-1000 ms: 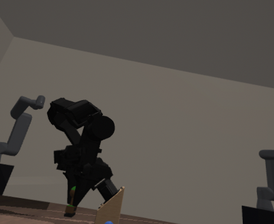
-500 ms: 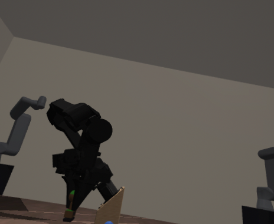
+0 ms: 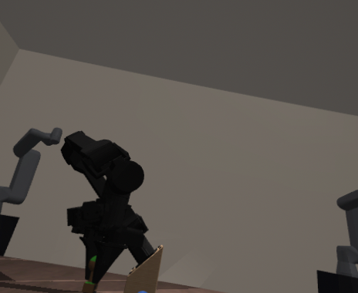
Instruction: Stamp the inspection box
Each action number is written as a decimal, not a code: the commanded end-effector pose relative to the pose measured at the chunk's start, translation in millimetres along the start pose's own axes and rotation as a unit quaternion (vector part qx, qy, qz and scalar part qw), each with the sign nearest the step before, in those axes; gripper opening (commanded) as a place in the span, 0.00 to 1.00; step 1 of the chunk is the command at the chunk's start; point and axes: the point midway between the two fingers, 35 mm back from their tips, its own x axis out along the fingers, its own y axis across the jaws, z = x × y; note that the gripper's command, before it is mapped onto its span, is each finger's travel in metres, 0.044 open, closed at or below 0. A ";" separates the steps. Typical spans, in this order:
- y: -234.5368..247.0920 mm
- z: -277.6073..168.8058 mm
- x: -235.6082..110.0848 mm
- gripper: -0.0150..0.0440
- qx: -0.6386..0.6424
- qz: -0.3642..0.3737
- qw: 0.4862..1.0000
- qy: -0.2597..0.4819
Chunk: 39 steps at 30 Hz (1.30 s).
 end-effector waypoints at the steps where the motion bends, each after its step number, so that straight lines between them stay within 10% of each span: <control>1: -1.5 -1.9 4.5 0.25 -0.005 -0.003 1.000 0.000; 39: -1.9 -2.1 29.7 0.25 -0.004 -0.002 1.000 -0.001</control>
